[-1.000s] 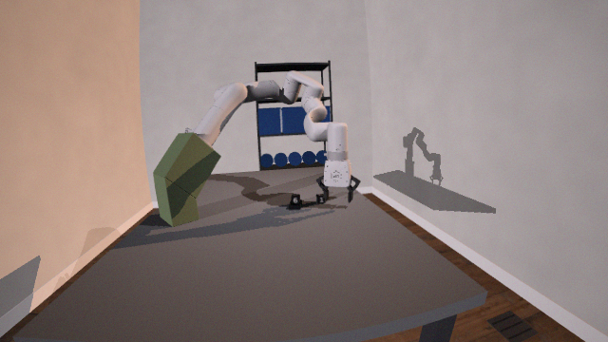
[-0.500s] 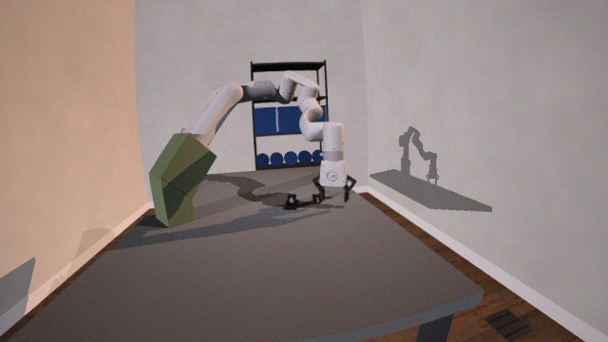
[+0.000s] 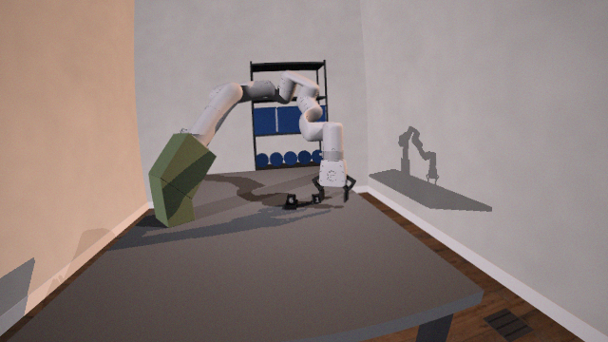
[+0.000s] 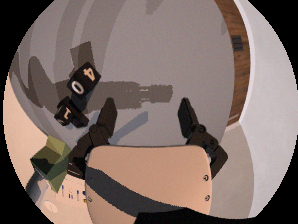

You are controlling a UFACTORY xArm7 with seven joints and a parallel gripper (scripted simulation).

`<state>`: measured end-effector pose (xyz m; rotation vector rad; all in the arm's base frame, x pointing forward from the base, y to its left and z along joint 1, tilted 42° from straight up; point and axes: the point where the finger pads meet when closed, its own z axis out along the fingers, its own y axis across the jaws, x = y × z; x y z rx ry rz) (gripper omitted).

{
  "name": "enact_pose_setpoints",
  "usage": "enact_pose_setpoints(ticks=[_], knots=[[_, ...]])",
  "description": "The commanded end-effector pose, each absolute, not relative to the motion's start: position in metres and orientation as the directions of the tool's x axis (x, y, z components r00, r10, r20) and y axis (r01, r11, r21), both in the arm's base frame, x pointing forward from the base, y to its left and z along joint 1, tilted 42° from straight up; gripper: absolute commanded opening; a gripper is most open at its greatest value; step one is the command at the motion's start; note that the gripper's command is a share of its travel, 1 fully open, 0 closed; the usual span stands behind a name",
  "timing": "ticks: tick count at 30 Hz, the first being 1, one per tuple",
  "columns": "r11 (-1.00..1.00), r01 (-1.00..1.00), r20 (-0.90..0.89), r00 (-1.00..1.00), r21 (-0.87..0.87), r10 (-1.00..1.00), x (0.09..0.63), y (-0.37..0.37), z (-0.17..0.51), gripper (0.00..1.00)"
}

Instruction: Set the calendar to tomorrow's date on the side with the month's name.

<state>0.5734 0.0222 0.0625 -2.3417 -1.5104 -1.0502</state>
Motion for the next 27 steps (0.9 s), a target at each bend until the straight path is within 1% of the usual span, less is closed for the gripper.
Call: enact_pose_setpoints(ticks=[1, 18, 27], knots=[[-0.478, 0.848, 0.634, 0.243, 0.23, 0.735, 0.574, 0.02, 0.064, 1.0], [-0.478, 0.848, 0.634, 0.243, 0.23, 0.735, 0.574, 0.02, 0.064, 1.0], [-0.478, 0.848, 0.634, 0.243, 0.23, 0.735, 0.566, 0.012, 0.076, 1.0]])
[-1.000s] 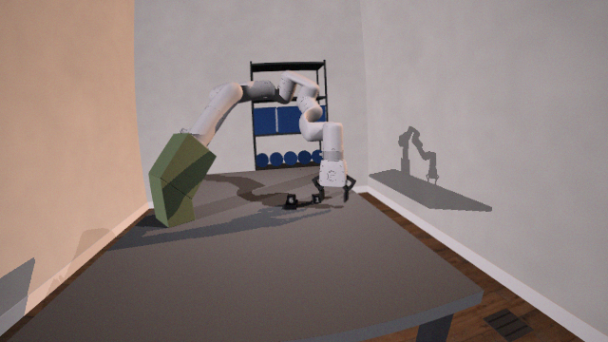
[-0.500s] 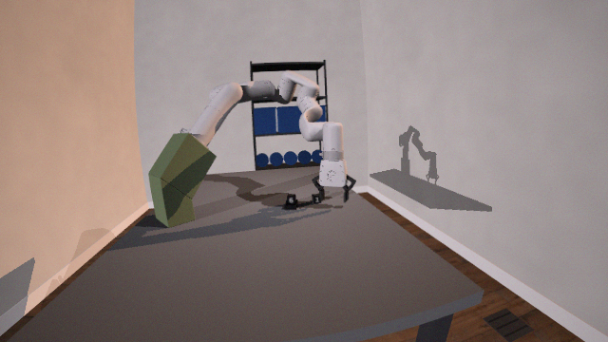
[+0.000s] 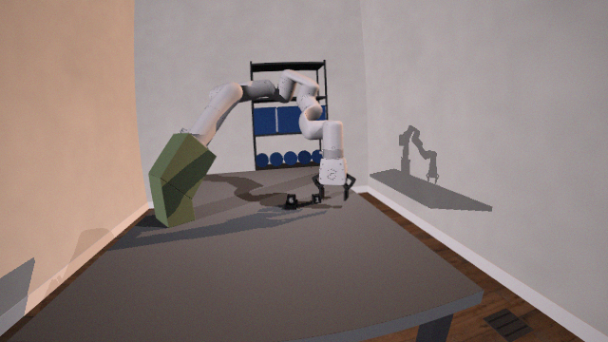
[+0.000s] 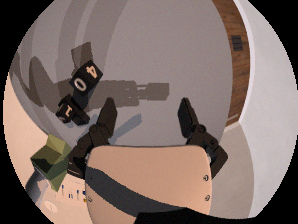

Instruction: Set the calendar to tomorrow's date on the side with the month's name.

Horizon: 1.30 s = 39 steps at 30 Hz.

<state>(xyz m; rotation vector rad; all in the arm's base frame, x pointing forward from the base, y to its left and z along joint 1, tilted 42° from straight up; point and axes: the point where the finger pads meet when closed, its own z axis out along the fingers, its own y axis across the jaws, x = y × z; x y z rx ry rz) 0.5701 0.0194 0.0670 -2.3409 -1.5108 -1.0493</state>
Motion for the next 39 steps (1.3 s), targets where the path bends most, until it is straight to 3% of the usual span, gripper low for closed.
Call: enact_pose_setpoints(ticks=[1, 30, 39], knots=[[-0.478, 0.848, 0.634, 0.243, 0.23, 0.735, 0.564, 0.01, 0.08, 1.0], [-0.464, 0.851, 0.628, 0.225, 0.246, 0.745, 0.544, -0.006, 0.111, 1.0], [-0.207, 0.866, 0.508, -0.062, 0.455, 0.859, 0.507, 0.031, 0.133, 1.0]])
